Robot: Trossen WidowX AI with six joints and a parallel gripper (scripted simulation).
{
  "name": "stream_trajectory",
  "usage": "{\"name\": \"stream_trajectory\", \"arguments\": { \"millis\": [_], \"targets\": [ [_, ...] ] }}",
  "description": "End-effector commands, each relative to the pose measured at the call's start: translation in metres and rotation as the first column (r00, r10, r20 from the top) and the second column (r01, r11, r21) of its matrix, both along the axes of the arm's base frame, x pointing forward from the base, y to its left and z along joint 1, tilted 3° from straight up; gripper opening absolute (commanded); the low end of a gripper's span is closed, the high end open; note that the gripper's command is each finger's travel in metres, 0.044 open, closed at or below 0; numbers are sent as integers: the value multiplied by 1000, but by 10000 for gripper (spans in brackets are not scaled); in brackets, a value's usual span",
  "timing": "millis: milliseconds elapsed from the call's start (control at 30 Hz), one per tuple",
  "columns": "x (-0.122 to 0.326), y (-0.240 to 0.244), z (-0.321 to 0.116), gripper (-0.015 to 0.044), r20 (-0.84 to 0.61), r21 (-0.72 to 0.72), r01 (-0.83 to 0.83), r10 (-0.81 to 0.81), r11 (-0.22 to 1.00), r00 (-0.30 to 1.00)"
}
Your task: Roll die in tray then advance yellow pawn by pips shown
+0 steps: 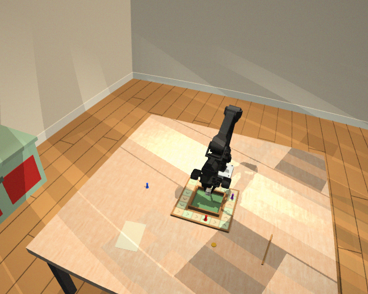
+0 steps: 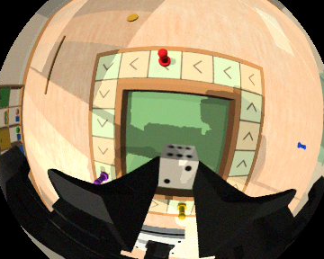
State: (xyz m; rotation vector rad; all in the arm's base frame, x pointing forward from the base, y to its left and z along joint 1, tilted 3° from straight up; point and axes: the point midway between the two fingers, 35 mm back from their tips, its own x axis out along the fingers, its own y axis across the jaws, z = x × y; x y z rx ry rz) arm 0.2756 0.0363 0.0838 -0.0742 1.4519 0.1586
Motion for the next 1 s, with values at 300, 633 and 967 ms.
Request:
{"name": "stream_trajectory", "arguments": {
  "millis": [300, 633, 967],
  "targets": [
    [5, 0, -3, 0, 407, 71, 10, -38, 997, 913],
    [4, -1, -5, 0, 645, 112, -7, -67, 994, 761],
    [-25, -3, 31, 0, 643, 112, -6, -67, 994, 763]
  ]
}}
